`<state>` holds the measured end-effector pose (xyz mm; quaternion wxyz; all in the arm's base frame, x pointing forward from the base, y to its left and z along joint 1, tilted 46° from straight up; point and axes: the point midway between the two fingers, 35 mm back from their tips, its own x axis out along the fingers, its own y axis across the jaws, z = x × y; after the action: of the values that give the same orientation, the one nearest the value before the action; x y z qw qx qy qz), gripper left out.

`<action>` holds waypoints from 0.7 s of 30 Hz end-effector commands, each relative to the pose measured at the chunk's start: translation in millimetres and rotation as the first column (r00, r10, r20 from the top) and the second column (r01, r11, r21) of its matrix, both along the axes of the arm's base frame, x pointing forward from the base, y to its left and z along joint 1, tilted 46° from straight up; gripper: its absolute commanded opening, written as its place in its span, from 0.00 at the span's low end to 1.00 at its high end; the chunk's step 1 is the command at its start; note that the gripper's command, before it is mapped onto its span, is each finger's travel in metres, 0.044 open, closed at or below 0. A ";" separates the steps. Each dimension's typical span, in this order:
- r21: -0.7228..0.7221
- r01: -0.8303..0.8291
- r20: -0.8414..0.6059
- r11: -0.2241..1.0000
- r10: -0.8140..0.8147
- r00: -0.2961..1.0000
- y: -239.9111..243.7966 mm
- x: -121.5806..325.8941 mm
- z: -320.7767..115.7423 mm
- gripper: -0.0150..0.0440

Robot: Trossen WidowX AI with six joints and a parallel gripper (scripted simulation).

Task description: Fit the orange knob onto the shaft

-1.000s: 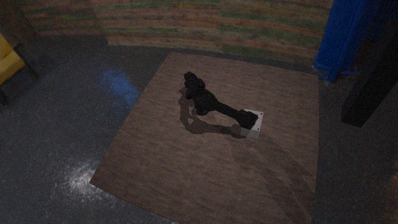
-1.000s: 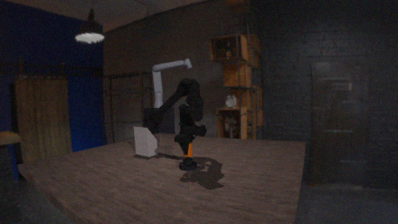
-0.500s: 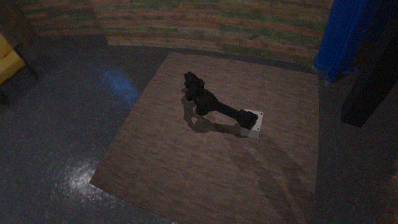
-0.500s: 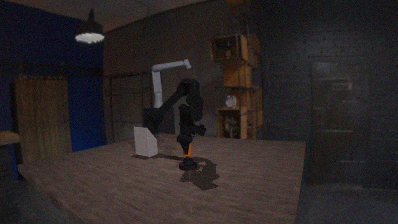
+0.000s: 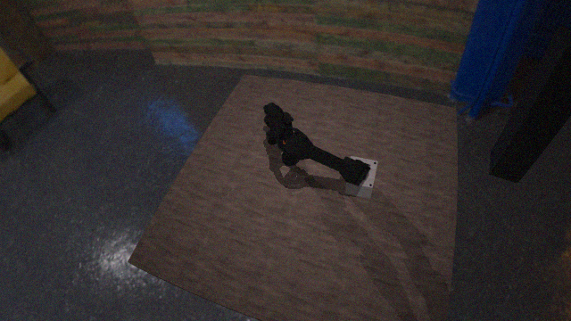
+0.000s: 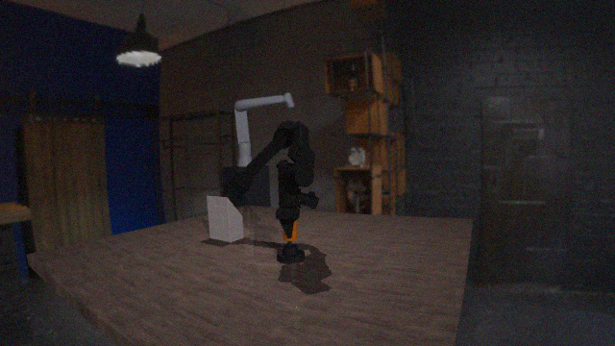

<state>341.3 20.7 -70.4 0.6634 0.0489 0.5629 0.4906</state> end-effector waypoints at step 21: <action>0.001 -0.002 0.009 1.000 0.002 1.000 -1.7 0.3 2.1 0.25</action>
<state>339.0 21.5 -72.1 0.6616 0.0489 0.5632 0.4926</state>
